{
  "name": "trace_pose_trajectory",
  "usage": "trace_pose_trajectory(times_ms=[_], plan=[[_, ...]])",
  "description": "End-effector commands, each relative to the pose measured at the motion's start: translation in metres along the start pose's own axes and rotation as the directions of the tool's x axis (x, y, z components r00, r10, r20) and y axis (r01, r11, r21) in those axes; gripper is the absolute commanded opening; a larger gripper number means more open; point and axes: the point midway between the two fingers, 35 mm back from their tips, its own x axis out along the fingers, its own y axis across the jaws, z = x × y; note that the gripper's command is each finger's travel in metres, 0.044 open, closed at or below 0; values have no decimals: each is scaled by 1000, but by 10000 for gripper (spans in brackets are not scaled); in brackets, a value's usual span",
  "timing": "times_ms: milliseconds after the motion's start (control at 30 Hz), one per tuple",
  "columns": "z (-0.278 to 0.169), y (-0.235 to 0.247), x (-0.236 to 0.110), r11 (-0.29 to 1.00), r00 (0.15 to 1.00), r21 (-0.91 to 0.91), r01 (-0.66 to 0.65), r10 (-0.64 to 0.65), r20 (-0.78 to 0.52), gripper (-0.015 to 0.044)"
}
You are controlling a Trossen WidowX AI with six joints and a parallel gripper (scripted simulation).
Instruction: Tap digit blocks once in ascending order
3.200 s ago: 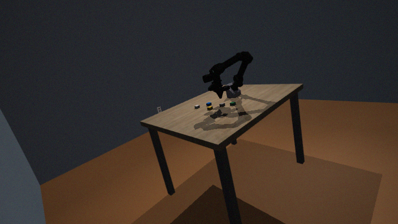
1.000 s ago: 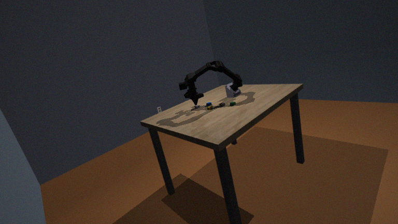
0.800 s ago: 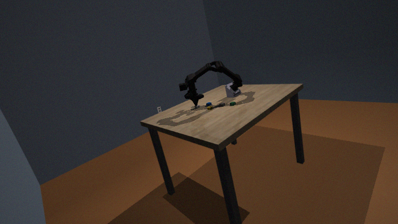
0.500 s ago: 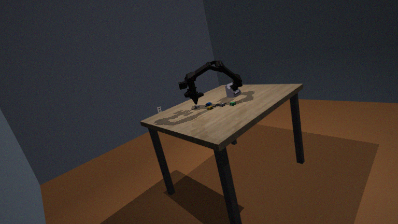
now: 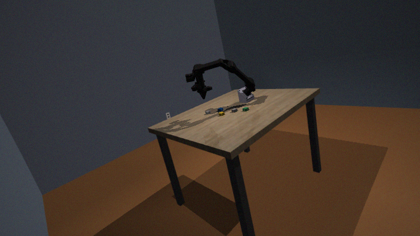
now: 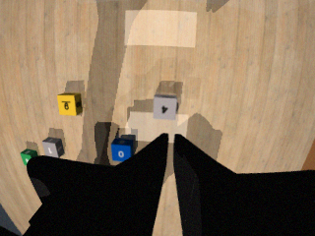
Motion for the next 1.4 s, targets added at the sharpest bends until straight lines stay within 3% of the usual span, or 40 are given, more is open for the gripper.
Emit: trace_pose_trajectory(times_ms=[0, 400, 800, 1133, 1367], plan=[[-2, 6, -4, 1000, 1000, -7, -6, 6, -20, 20], [-30, 144, -25, 1000, 999, -26, -2, 1, -35, 20], [-119, 279, -13, 1000, 999, 1, -17, 17, -29, 20], [-139, 295, -6, 1000, 999, 5, -22, 23, -29, 20], [-141, 298, 70, 1000, 999, 3, -26, 26, -27, 20]])
